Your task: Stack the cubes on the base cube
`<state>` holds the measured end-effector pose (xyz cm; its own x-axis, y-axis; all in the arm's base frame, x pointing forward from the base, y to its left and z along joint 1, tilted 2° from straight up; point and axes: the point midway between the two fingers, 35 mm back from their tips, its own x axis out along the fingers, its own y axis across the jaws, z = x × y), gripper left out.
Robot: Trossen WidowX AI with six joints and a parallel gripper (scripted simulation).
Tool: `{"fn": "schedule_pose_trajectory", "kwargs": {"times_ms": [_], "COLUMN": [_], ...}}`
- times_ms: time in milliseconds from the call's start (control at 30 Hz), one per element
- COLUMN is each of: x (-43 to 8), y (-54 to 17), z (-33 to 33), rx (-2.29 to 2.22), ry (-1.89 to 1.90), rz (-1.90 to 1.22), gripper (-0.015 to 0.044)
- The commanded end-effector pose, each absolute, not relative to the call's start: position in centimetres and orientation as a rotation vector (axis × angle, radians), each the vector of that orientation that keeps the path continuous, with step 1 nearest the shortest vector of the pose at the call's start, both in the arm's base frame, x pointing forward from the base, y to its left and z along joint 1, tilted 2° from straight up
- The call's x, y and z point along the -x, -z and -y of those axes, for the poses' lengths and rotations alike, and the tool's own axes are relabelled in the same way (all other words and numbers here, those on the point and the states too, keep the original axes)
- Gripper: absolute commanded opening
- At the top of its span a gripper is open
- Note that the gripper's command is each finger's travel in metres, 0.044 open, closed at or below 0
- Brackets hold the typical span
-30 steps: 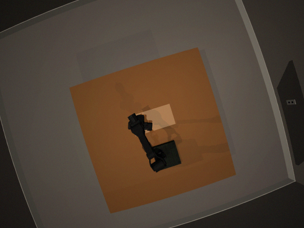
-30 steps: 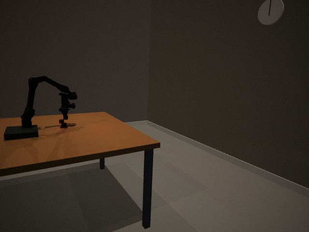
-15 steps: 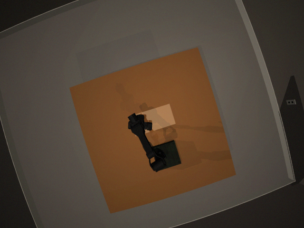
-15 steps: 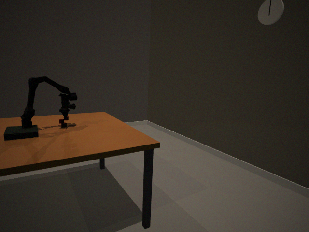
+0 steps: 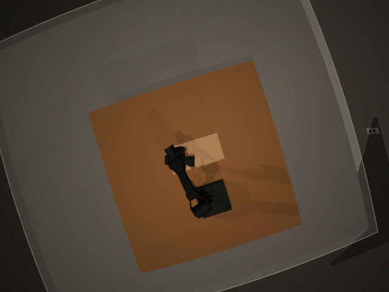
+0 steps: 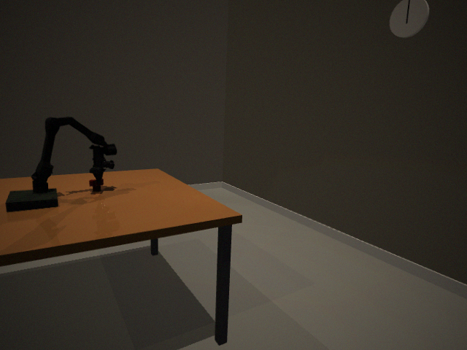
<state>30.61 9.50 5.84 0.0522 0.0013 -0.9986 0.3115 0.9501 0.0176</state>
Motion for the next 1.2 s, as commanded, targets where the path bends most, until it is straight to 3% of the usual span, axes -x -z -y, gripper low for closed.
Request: {"fn": "schedule_pose_trajectory", "kwargs": {"times_ms": [0, 600, 733, 1167], "x": [-30.6, -30.6, -30.6, -30.5], "y": [-5.7, -5.5, -5.5, -7.0], "z": [-9.4, -9.4, -9.4, -9.5], "rx": [-0.249, -0.246, -0.246, -0.252], "ry": [0.243, 0.24, 0.24, 0.239], "rz": [-1.504, -1.505, -1.505, -1.507], "gripper": [0.0105, 0.0105, 0.0205, 0.0205]}}
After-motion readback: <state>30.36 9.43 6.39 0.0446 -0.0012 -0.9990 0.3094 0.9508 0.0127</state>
